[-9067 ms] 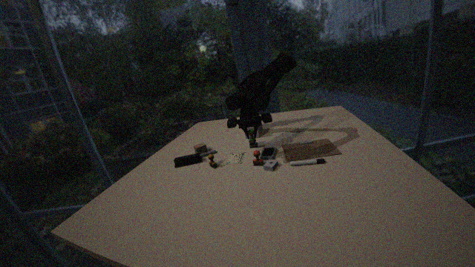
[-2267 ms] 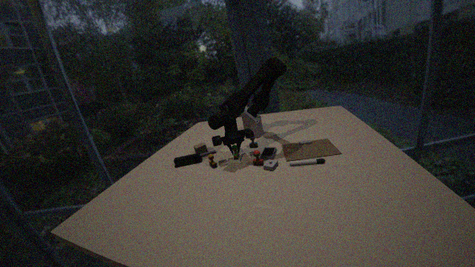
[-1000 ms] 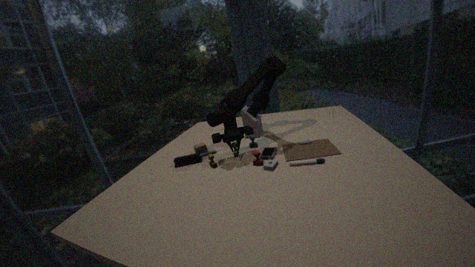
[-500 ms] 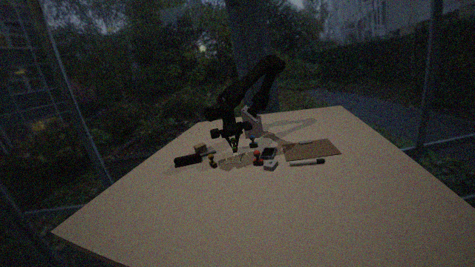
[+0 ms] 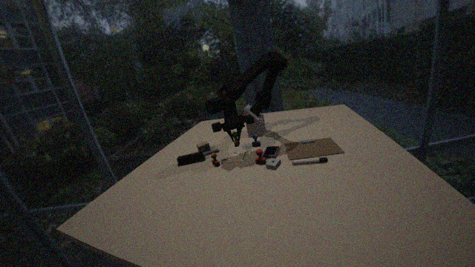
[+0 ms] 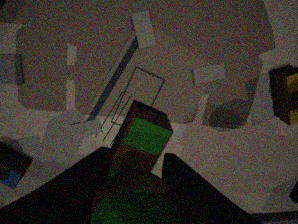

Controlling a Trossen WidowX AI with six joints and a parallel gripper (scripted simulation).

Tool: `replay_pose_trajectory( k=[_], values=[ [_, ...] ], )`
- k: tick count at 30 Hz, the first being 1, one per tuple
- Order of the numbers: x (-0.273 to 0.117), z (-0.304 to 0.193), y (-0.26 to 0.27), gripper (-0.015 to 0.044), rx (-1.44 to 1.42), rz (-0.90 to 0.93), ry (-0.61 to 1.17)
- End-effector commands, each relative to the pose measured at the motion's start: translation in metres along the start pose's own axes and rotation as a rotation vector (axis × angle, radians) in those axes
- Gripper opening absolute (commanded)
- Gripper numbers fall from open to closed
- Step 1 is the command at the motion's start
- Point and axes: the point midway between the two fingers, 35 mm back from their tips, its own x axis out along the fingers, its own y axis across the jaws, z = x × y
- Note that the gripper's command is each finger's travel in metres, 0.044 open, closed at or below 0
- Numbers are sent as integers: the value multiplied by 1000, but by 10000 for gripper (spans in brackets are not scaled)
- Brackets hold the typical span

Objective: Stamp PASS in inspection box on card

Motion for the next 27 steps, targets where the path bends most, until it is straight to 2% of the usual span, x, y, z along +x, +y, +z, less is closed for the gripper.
replay_pose_trajectory(
  k=[1, 6, 20, 27],
  values=[
    [-10, 2, -1, 0, -12, -10, -1],
    [-10, -2, -4, 0, -12, -11, -1],
    [-11, -89, -54, 0, -18, -16, 3],
    [-11, -94, -55, 0, -19, -15, 3]
  ],
)
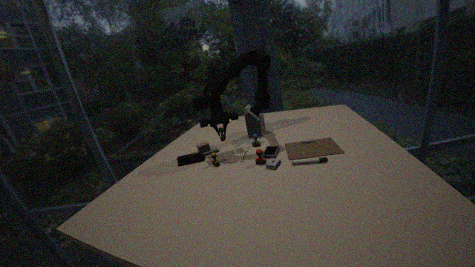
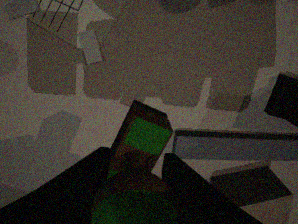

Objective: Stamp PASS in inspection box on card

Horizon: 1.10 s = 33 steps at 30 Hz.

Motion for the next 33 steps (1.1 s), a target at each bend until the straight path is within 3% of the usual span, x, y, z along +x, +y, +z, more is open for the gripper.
replay_pose_trajectory(
  k=[1, 33],
  values=[
    [2, -5, -1, 0, -8, 1, 5],
    [54, -5, -1, 0, -8, 1, 3]
  ],
)
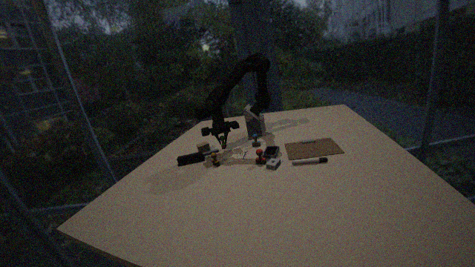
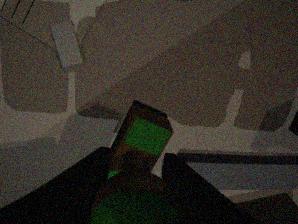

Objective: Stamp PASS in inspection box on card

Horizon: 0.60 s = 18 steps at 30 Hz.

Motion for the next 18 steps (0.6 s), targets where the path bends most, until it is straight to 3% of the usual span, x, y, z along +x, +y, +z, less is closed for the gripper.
replay_pose_trajectory(
  k=[1, 15, 18],
  values=[
    [9, -1, 3, 0, 10, 8, -4],
    [25, -2, 5, 0, 10, 10, -5],
    [22, -1, 3, 79, 1, 5, -1]
  ],
)
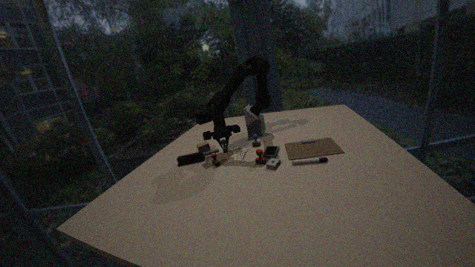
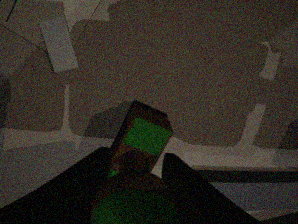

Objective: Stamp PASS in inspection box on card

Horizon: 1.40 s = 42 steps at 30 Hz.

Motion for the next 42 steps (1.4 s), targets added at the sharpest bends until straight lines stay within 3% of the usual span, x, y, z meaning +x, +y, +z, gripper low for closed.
replay_pose_trajectory(
  k=[1, 7, 11, 16, 19, 42],
  values=[
    [0, 0, 0, 105, -1, -1, 0],
    [0, 0, 0, 258, -1, -1, 0],
    [-10, 1, -2, 258, 0, -3, 1],
    [-92, 1, -7, 258, 8, -4, 2],
    [-118, -1, -3, 258, 9, -1, 0],
    [-117, -1, -3, 258, 16, 2, -4]
  ],
)
